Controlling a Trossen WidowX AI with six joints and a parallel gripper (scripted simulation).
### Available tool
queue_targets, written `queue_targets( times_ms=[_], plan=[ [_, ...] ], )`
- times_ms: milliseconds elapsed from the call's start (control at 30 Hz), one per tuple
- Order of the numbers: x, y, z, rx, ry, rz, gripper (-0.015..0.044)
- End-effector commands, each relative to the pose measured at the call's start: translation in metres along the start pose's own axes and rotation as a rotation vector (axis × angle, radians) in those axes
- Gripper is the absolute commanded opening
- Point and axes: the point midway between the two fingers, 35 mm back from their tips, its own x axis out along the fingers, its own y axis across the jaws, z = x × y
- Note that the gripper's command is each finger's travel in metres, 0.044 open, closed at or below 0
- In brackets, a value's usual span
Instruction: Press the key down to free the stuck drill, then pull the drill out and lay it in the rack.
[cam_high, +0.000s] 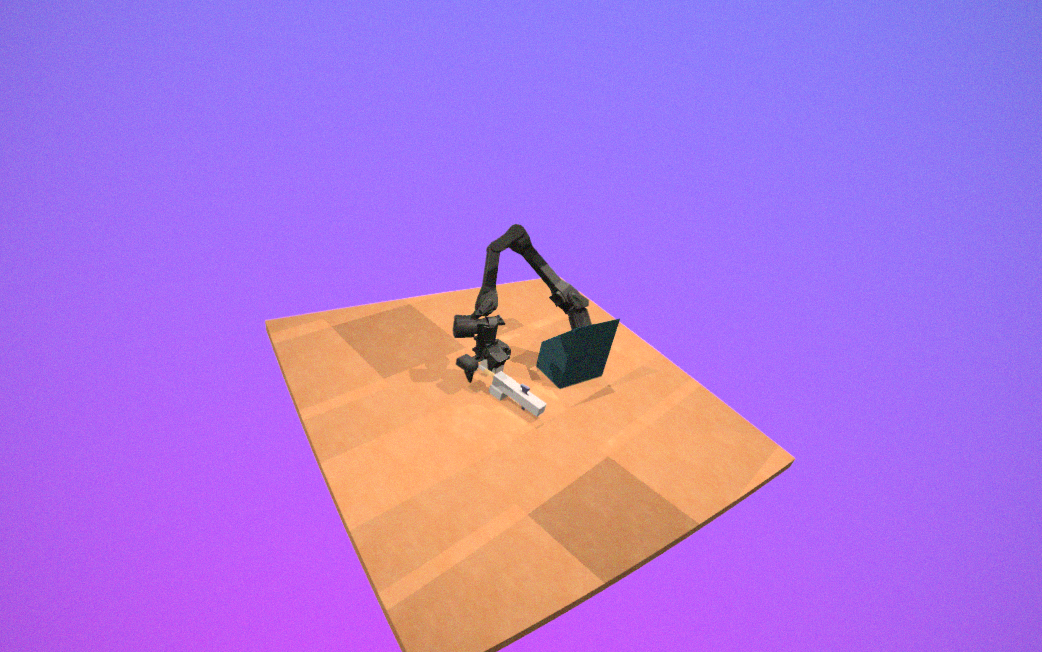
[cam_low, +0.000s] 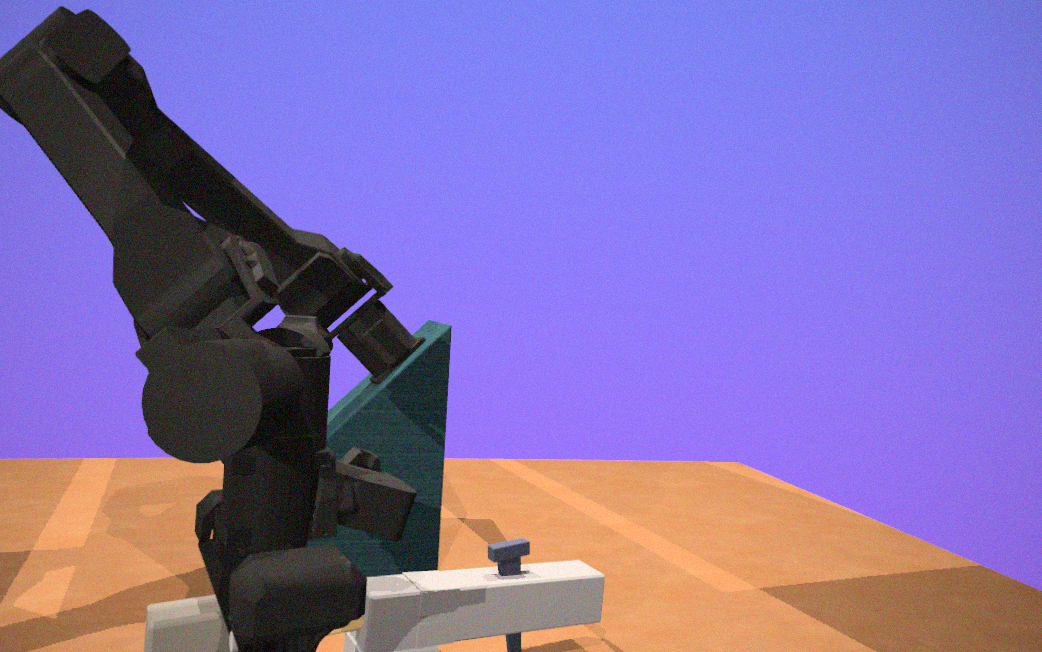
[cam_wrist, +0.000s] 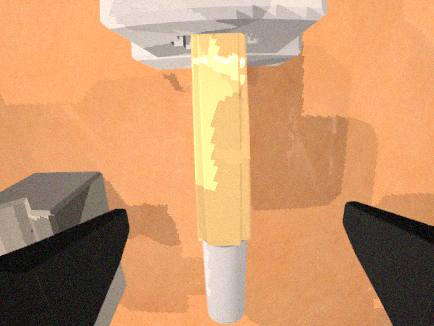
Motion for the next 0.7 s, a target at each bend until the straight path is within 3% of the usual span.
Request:
queue_targets(
  times_ms=[0, 667],
  plan=[
    [0.001, 0.0014, 0.0028, 0.003, -0.004, 0.002, 0.044],
    [0.002, 0.0018, 0.0056, 0.003, -0.004, 0.002, 0.044]
  ],
)
